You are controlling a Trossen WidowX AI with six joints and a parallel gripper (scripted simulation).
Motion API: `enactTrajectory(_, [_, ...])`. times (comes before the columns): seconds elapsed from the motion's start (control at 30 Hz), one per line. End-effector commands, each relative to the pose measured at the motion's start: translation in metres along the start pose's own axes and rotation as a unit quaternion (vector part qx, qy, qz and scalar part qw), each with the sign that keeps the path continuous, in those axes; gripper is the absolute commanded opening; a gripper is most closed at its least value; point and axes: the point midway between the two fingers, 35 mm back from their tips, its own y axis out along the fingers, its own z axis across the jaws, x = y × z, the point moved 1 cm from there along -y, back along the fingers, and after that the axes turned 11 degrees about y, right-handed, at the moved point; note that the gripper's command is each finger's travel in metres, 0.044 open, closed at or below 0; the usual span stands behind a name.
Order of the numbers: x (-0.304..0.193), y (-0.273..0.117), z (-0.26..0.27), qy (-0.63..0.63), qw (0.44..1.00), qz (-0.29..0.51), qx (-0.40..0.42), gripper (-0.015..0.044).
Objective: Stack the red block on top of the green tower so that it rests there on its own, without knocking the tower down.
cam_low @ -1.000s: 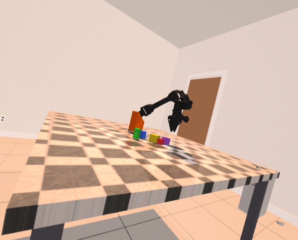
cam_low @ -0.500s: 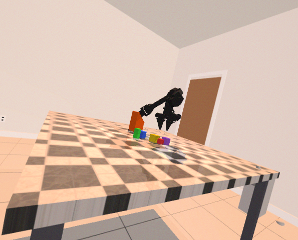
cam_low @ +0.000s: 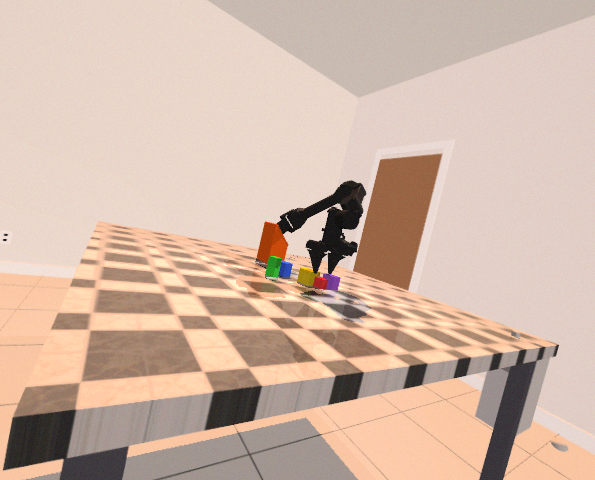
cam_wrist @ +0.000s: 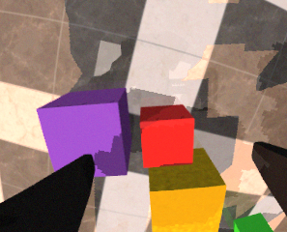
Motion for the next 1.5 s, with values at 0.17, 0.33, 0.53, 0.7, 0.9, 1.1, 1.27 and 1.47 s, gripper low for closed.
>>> enactTrajectory(0.17, [-0.001,0.017,0.001,0.003,1.000,0.002,0.004,0.0440])
enactTrajectory(0.33, [-0.001,0.025,0.001,0.003,1.000,0.002,0.004,0.0440])
enactTrajectory(0.53, [-0.001,0.035,0.002,0.003,1.000,0.002,0.005,0.0440])
enactTrajectory(0.7, [-0.001,0.040,0.002,0.003,1.000,0.002,0.005,0.0440])
enactTrajectory(0.9, [-0.001,0.040,0.002,0.003,1.000,0.002,0.005,0.0440])
enactTrajectory(1.1, [-0.001,0.040,0.002,0.003,1.000,0.002,0.005,0.0440])
enactTrajectory(1.27, [-0.001,0.040,0.002,0.003,1.000,0.002,0.005,0.0440])
enactTrajectory(1.47, [-0.001,0.040,0.002,0.003,1.000,0.002,0.005,0.0440])
